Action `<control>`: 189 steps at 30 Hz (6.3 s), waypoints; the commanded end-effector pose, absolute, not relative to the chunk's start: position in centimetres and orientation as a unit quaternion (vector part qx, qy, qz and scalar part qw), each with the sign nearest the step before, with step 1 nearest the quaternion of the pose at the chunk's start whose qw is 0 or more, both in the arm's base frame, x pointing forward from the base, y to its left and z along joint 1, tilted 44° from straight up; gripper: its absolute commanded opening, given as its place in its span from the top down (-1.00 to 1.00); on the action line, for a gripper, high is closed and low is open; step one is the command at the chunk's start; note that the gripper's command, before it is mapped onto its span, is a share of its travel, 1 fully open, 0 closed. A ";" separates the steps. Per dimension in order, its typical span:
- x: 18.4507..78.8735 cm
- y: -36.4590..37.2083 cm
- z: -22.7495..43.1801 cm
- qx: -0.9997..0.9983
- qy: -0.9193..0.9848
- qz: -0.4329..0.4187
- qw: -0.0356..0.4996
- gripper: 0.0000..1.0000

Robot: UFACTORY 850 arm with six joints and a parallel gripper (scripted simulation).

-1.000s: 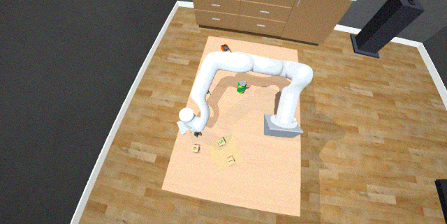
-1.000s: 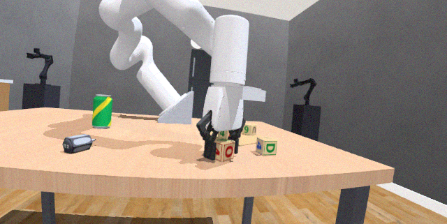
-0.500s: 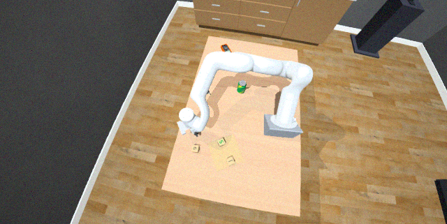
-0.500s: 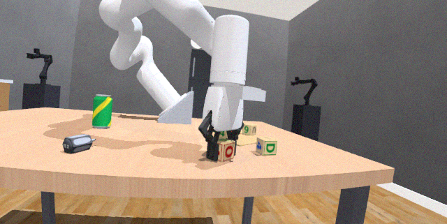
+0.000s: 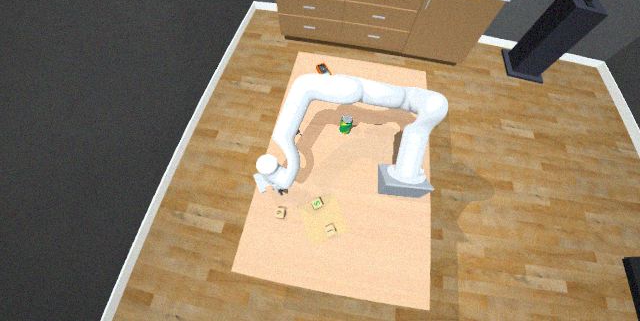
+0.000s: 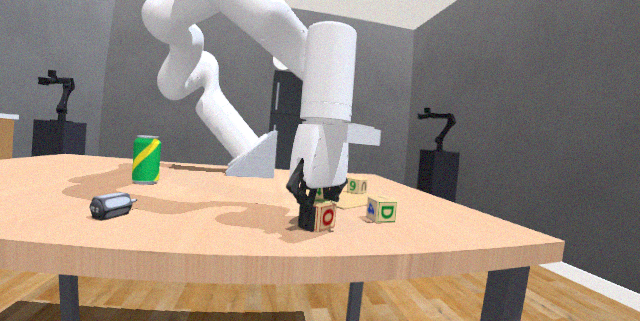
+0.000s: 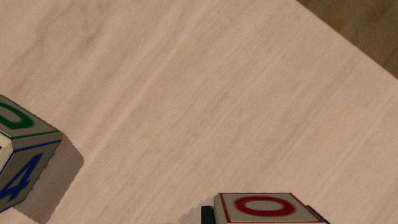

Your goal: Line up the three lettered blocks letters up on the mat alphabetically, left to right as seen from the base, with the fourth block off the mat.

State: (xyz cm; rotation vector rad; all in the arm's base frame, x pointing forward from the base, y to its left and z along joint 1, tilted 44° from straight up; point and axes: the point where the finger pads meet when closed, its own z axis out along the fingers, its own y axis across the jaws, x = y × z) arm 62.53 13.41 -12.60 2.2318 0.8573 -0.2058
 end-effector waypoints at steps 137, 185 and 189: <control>35.8 26.4 -14.1 0.844 -0.387 0.203 0.310 0.12; 36.8 19.9 -21.0 0.844 -0.387 0.204 0.310 0.12; 36.8 19.9 -21.0 0.844 -0.387 0.204 0.310 0.12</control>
